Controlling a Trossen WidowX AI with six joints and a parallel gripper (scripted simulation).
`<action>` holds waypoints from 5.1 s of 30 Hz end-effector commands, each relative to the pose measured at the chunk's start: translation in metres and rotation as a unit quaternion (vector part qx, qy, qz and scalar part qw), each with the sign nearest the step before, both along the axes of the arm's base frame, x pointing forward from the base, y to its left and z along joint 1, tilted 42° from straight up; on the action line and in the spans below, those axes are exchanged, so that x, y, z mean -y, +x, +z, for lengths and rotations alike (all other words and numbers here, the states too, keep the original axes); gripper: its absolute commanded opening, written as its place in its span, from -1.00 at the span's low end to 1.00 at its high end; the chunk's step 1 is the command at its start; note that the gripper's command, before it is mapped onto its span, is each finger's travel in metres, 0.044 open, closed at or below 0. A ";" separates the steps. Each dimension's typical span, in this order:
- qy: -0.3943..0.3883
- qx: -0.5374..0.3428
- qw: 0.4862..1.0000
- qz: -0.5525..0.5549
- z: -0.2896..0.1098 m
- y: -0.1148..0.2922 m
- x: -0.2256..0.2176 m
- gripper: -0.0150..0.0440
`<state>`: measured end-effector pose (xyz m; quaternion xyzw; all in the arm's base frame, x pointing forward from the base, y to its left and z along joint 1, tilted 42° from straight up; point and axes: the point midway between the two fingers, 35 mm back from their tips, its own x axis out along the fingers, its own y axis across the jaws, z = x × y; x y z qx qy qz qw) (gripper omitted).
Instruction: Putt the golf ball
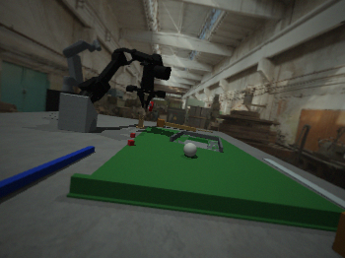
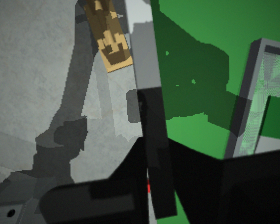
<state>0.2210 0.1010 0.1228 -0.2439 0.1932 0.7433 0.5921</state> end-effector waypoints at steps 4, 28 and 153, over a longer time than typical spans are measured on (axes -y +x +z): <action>-0.052 -0.111 0.986 -0.115 -0.024 0.026 0.036 -0.49; -0.166 -0.465 0.737 -0.461 -0.123 0.053 0.167 -0.49; -0.182 -0.568 0.583 -0.551 -0.109 0.053 0.119 -0.49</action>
